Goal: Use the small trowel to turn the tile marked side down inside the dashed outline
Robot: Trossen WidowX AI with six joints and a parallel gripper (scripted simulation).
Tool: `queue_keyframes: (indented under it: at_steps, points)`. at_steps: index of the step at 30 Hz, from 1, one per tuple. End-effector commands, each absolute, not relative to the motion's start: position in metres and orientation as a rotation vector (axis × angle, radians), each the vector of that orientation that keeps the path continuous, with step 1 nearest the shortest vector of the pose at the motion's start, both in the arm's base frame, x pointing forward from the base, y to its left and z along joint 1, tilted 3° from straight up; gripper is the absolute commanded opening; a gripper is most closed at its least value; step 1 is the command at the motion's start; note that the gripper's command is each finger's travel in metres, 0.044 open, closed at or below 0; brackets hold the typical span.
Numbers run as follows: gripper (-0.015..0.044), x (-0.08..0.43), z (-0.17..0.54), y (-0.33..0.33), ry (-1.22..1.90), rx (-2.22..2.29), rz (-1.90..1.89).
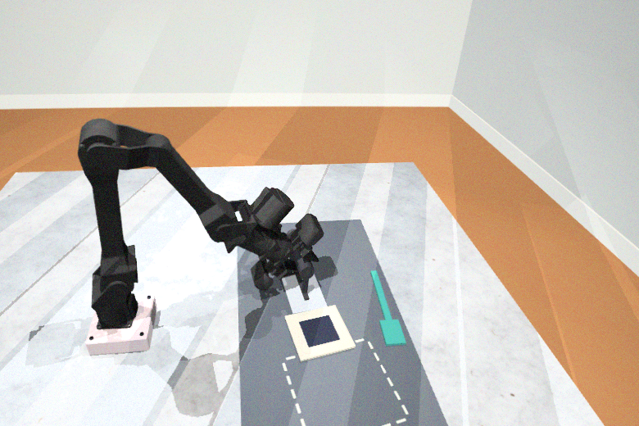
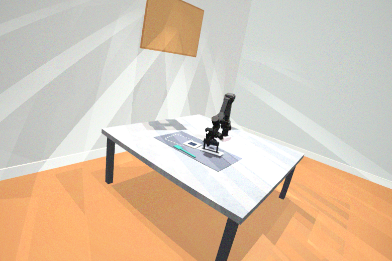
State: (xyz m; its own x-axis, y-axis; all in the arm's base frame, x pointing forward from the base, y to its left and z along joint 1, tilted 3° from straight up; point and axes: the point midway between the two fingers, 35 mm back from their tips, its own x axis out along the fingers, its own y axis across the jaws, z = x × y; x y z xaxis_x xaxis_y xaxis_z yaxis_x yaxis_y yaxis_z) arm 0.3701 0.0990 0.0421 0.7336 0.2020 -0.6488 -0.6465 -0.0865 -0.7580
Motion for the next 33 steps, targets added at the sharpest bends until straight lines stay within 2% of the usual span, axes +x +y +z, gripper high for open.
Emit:
queue_keyframes:
  at_steps: [1, 23, 33]
  points:
    - [0.0, 0.373, 0.043, 0.091, 0.38, -1.501, 0.728]
    - [0.0, 0.38, 0.045, 0.056, 0.38, -1.504, 0.726]
    - [0.0, 0.379, 0.057, 0.059, 0.402, -1.598, 0.7]
